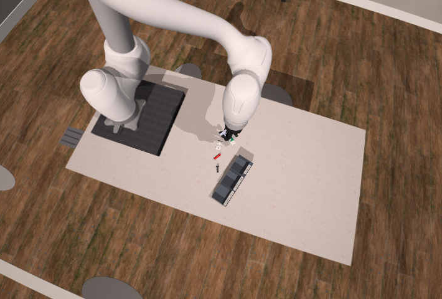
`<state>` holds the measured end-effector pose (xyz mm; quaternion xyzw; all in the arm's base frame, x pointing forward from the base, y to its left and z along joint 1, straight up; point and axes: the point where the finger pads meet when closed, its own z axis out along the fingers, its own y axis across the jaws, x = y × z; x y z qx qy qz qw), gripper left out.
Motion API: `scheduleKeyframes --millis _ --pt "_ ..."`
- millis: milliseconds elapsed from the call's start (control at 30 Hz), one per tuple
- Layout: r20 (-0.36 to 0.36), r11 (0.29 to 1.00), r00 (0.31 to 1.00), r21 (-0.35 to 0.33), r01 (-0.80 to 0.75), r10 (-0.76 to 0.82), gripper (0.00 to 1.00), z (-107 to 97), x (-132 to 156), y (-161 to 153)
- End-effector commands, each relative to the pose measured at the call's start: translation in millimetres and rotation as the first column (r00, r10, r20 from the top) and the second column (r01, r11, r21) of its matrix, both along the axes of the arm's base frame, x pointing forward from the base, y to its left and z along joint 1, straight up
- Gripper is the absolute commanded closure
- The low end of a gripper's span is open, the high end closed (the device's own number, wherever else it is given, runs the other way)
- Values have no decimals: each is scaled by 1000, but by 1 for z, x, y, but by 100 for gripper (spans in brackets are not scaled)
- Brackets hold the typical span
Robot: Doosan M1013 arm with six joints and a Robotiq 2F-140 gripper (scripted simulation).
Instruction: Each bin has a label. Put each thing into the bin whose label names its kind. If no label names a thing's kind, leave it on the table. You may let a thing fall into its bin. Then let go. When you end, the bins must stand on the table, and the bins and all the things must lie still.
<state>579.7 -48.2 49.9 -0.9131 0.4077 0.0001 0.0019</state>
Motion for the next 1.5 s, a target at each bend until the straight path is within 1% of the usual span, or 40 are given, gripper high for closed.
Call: scheduleKeyframes --millis 0,133,167,300,733,800,1300,1367,1467 --pt "0 1000 1000 0 0 0 89 0 0 0" --pt "0 1000 1000 0 0 0 89 0 0 0" --pt "0 1000 1000 0 0 0 89 4 0 0" --pt "0 1000 1000 0 0 0 89 7 0 0" --pt "0 1000 1000 0 0 0 89 6 2 -78" --pt "0 1000 1000 0 0 0 89 6 2 -78" --pt "0 1000 1000 0 0 0 89 6 5 -168" --pt "0 1000 1000 0 0 0 89 6 5 -168" --pt "0 1000 1000 0 0 0 89 6 5 -186"
